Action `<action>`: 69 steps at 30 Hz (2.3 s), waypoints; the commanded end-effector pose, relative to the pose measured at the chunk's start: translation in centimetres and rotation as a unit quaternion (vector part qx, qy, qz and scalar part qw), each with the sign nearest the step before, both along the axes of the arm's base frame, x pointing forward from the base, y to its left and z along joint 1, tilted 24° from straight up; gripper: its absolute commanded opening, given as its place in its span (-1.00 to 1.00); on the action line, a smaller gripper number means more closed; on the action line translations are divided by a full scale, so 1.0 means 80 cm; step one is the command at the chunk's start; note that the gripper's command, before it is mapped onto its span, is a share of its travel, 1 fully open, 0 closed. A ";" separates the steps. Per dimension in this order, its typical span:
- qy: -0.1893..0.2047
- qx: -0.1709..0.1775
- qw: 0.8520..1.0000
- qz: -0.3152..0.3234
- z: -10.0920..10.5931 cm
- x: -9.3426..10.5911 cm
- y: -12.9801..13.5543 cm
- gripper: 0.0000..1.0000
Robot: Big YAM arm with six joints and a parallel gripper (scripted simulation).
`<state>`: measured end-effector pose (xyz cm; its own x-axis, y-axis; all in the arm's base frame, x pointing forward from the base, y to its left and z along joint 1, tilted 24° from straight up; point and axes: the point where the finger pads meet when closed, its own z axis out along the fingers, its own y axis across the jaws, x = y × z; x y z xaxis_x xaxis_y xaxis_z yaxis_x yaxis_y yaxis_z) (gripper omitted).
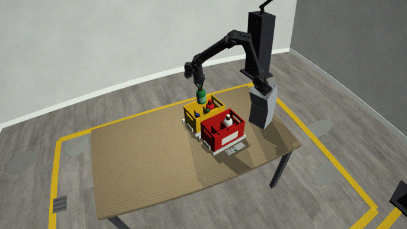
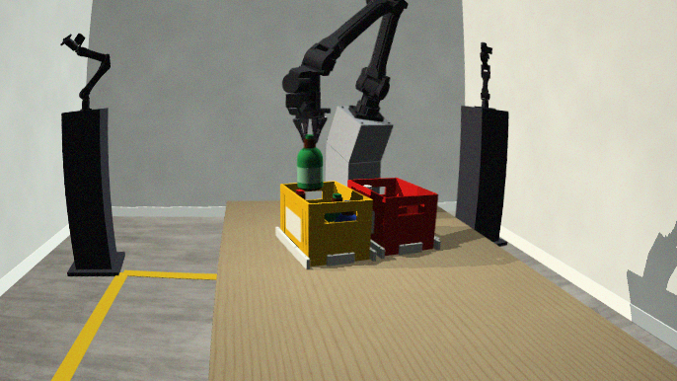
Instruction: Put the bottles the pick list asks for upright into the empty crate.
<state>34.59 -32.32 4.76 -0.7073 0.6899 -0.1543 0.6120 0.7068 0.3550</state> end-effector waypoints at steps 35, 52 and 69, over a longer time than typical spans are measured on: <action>-0.039 -0.044 0.998 -0.016 0.068 0.008 -0.048 -1.00; -0.039 -0.044 0.998 -0.016 0.068 0.008 -0.048 -1.00; -0.029 -0.033 0.999 -0.010 0.048 0.007 0.010 -1.00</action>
<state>34.03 -31.40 5.49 -0.6922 0.7033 -0.1621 0.6235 0.6958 0.3565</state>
